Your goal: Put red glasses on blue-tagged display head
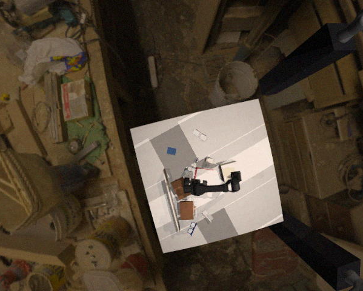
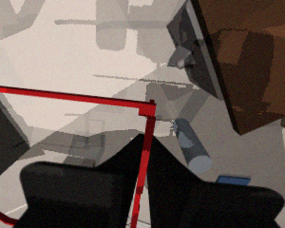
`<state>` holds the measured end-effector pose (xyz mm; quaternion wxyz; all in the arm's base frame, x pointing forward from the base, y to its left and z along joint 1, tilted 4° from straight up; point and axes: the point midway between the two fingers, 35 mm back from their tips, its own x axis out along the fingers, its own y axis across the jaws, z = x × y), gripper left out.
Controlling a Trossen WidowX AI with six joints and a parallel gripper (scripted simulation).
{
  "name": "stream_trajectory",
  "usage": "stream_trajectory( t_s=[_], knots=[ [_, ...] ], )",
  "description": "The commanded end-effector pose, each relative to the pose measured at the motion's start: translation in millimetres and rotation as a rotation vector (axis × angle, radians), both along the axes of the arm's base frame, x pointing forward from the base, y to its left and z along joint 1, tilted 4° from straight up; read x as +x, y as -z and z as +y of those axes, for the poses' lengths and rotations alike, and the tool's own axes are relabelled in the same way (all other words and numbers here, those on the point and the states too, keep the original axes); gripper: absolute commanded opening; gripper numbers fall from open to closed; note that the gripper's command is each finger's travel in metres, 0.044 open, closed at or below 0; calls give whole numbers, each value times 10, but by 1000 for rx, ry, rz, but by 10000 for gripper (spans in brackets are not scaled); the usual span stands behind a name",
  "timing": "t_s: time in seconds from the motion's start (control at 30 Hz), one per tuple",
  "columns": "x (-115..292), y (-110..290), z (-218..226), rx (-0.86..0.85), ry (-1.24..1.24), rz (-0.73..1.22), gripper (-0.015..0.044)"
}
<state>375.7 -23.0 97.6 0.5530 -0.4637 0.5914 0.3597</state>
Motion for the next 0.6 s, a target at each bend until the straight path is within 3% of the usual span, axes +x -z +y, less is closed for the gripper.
stream_trajectory(
  t_s=[0.0,0.57],
  knots=[
    [-91,-53,150,-20,112,-28,0],
    [-369,-165,653,-60,505,-164,0]
  ],
)
